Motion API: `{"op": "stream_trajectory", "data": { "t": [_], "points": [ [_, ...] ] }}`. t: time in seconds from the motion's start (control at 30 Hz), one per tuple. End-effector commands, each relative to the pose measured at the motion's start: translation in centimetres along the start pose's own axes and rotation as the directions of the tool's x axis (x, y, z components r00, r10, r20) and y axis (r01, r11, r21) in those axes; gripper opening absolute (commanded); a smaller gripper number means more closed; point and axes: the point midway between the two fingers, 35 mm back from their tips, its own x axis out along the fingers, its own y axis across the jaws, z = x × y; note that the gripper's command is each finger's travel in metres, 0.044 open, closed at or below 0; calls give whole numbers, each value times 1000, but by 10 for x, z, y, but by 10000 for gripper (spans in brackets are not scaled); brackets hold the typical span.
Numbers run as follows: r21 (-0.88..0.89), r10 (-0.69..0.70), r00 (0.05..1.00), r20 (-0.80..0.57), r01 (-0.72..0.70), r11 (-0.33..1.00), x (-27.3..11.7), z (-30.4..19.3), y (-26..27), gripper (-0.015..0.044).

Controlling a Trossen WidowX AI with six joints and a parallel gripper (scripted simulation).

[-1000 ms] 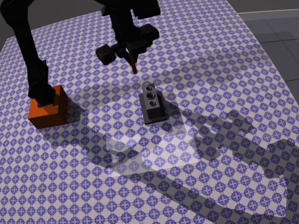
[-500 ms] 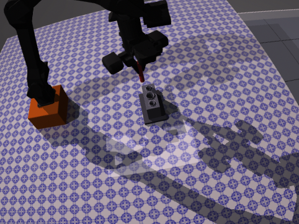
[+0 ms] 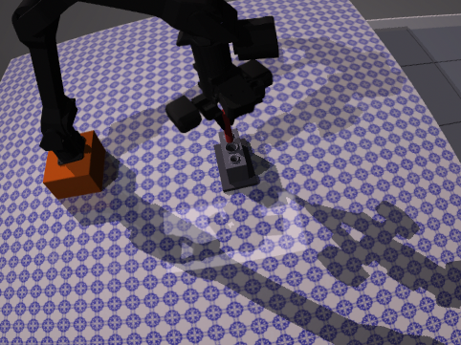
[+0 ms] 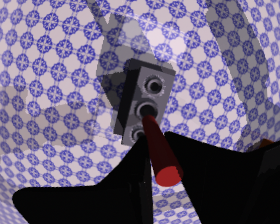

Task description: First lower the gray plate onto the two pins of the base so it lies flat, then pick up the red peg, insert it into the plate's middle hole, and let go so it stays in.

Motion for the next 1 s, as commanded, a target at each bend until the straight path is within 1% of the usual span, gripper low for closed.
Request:
{"op": "stream_trajectory", "data": {
  "t": [0.0,0.97],
  "points": [
    [-6,-2,1000,-7,2,1000,2,7,-1,0],
    [-6,-3,1000,-7,2,1000,2,5,-3,0]
  ]
}}
